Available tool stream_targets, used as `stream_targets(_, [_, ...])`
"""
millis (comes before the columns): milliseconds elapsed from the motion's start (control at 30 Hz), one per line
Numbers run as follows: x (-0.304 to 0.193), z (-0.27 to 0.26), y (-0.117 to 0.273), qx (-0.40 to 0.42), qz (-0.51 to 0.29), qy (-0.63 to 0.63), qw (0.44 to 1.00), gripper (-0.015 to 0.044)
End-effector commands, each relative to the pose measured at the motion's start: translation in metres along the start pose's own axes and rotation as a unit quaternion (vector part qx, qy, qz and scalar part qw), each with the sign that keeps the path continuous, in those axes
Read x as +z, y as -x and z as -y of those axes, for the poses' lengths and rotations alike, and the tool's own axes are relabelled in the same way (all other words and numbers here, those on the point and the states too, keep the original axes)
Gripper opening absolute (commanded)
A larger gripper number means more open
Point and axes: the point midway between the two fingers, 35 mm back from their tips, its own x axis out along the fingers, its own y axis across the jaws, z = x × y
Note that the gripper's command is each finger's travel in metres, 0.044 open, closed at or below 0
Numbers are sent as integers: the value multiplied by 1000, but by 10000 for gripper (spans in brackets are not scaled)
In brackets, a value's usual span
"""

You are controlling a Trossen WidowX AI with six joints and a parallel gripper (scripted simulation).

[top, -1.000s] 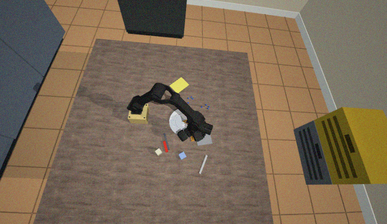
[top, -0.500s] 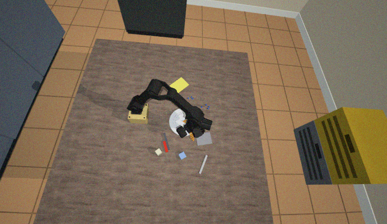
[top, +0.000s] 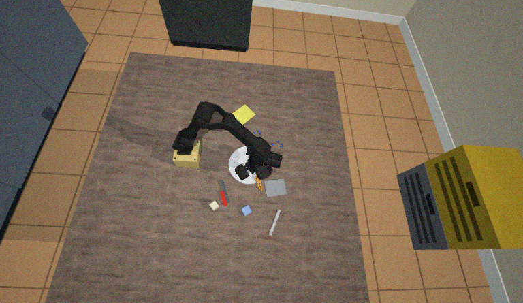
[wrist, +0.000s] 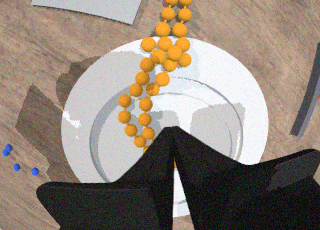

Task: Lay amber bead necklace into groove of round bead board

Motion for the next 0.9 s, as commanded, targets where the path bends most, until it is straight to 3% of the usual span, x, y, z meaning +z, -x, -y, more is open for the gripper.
stream_targets(0, [-2,1,-6,-2,-2,-2,1000,0])
stream_targets(467, [-2,1,-22,-2,-2,-2,1000,0])
stream_targets(867, [-1,0,-19,1,1,0,1000,315])
